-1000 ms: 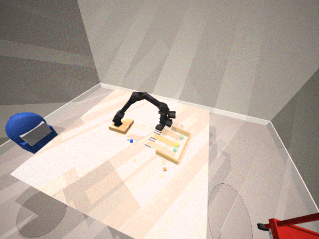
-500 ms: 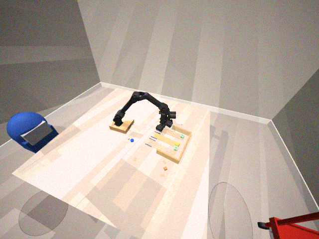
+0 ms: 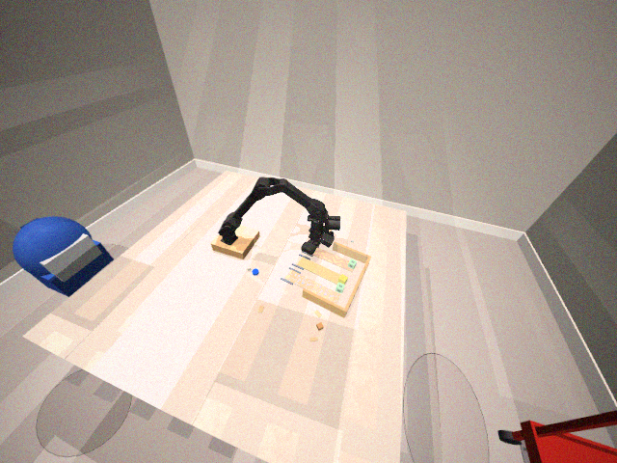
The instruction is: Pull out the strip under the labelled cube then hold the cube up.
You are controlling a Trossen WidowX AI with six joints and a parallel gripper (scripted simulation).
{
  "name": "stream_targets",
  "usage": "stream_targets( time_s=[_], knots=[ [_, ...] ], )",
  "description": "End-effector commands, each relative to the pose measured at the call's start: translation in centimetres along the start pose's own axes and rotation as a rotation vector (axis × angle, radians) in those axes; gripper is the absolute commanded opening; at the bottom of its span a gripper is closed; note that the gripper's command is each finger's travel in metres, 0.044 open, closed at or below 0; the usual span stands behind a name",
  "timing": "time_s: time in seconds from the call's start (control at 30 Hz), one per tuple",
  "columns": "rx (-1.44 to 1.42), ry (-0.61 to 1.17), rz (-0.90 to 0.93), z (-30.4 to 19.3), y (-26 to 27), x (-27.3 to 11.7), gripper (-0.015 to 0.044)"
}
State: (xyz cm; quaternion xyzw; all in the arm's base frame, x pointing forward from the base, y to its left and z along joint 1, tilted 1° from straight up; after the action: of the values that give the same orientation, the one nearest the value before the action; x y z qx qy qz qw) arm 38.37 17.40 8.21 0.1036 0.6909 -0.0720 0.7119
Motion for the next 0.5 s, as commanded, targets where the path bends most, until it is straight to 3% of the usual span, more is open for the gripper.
stream_targets(
  time_s=[0.0,0.47],
  knots=[
    [0.003,-0.002,-0.002,0.02,-0.01,0.09,0.0],
    [0.003,-0.002,-0.002,0.02,-0.01,0.21,0.0]
  ],
)
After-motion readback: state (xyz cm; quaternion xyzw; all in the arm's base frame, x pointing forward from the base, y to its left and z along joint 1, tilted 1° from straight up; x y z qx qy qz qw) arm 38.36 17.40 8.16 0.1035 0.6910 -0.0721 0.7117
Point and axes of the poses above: the point midway between the two fingers, 35 mm back from their tips, its own x axis out along the fingers, its own y axis across the jaws, z = x × y, the point moved 7 cm from there along -x, back along the fingers, and after that the axes turned 13 degrees about x, right-handed, at the moved point
